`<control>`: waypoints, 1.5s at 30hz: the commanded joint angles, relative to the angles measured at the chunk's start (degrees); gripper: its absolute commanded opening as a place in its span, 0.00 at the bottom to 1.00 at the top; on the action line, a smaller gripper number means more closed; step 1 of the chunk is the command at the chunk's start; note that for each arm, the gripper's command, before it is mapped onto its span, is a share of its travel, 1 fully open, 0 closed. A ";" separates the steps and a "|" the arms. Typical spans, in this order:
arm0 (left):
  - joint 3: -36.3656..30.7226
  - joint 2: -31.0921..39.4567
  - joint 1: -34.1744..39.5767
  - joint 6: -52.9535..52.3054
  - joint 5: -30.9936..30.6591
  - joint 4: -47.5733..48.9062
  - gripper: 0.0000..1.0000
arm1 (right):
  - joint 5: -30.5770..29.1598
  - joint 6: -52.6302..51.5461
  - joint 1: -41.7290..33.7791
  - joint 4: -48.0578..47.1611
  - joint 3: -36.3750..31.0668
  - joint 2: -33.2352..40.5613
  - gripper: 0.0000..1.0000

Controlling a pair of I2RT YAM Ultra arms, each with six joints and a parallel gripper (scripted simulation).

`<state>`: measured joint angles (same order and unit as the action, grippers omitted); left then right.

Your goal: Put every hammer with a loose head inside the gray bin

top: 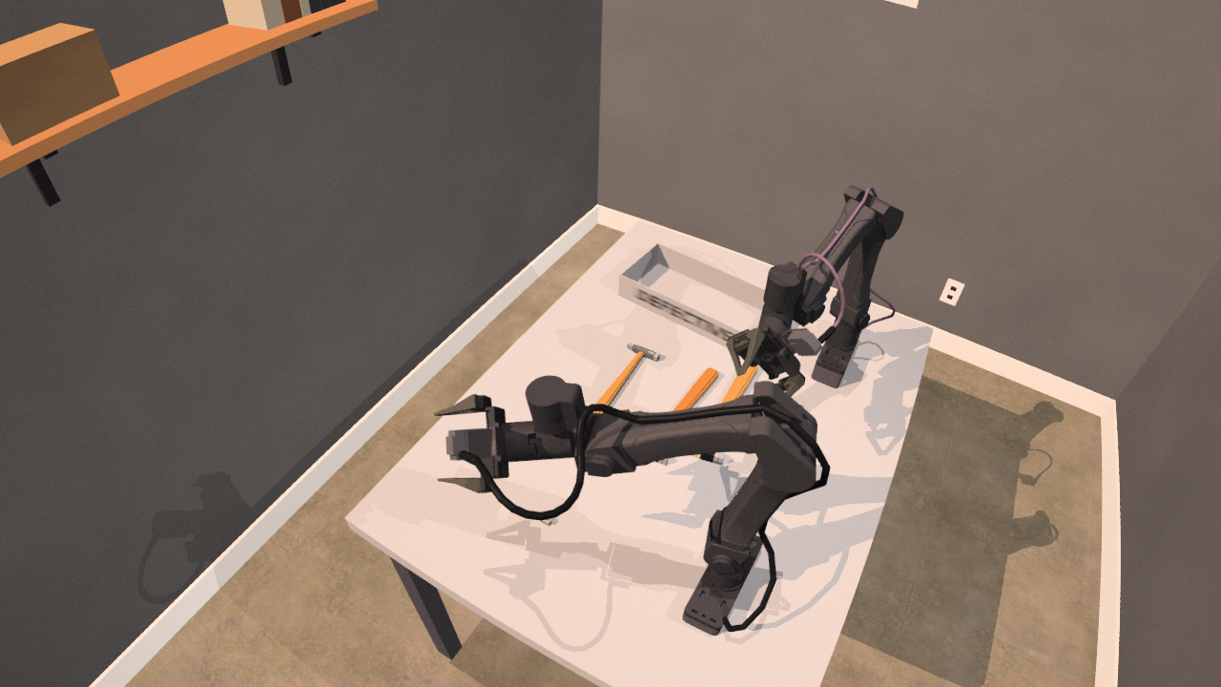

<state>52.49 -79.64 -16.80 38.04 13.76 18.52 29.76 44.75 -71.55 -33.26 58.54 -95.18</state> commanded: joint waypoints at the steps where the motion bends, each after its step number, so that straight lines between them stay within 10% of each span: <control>1: 0.65 0.58 -0.01 -0.26 0.08 -0.12 1.00 | 0.05 -0.19 0.00 0.38 0.50 0.53 1.00; 18: 0.27 0.20 -0.01 -0.01 0.01 0.23 1.00 | 0.01 -0.01 0.00 -0.23 0.26 0.28 1.00; 23: 1.07 -0.94 1.89 -1.39 -1.77 -6.25 0.43 | -3.01 -0.86 1.24 6.65 0.41 -0.37 0.52; 45: 11.45 -15.95 26.57 -6.86 -8.70 -41.84 0.42 | -17.95 -2.94 14.73 46.38 3.94 -6.97 0.52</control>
<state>60.99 -93.80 7.40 32.84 6.63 -14.74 15.09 42.85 -58.52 3.36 60.20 -101.32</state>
